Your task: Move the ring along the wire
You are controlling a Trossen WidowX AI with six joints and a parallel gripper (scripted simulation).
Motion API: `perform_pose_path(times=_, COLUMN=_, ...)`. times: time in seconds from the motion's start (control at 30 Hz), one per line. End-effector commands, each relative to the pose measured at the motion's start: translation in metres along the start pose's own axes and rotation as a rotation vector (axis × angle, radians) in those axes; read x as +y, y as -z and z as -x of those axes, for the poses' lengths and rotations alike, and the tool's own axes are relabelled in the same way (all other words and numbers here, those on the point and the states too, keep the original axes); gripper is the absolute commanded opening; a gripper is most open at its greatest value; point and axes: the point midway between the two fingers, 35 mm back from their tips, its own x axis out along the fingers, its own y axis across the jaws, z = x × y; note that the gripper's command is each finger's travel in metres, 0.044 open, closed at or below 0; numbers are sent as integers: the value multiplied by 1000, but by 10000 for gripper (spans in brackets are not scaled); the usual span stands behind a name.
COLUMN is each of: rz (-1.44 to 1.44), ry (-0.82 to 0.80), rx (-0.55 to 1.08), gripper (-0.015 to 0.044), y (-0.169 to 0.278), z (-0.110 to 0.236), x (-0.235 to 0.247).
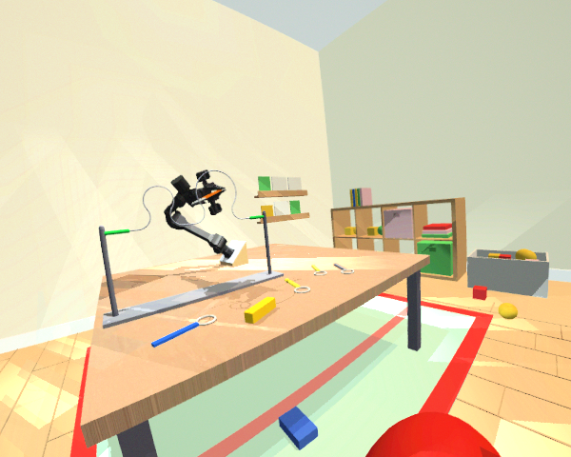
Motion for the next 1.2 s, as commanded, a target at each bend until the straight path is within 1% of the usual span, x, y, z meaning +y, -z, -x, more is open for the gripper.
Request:
perform_pose_path(times=0.0, rz=46, ry=20, rx=-5, gripper=-150, y=0, z=0, x=0)
perform_pose_path(times=1.17, rz=424, ry=229, rx=-49, gripper=-150, y=-3, z=-1, x=-16)
